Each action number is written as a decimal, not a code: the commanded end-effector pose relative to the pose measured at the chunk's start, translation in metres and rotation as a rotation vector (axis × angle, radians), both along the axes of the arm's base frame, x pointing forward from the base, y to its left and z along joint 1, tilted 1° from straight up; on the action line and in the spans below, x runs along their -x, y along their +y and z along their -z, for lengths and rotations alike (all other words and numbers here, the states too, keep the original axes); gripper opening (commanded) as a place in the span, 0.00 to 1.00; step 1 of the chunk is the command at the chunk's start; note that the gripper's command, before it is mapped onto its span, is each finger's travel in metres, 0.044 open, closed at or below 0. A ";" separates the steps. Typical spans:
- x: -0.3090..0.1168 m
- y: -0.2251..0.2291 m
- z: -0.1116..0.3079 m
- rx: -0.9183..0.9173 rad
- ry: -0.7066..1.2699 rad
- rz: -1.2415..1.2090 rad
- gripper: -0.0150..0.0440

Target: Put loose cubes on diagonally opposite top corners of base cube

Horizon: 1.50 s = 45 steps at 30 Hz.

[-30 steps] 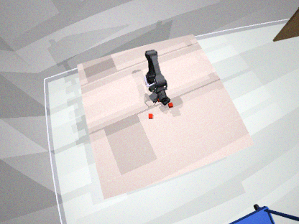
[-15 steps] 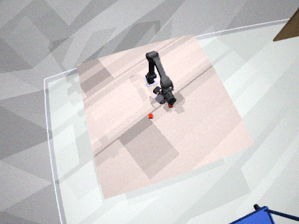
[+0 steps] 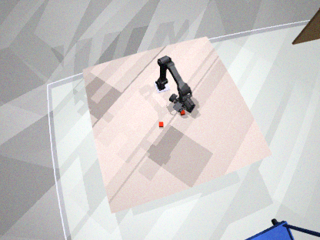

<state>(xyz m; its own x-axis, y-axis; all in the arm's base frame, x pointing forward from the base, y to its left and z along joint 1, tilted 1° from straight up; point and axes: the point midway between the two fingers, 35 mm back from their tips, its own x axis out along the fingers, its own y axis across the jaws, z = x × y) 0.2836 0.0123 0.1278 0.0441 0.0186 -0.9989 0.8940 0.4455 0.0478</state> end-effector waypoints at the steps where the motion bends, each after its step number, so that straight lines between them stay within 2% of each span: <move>1: -0.004 0.011 0.005 0.003 0.000 -0.021 0.43; 9: -0.009 0.029 0.011 0.002 -0.002 -0.062 0.43; 45: -0.010 0.030 0.039 0.002 -0.002 -0.061 0.43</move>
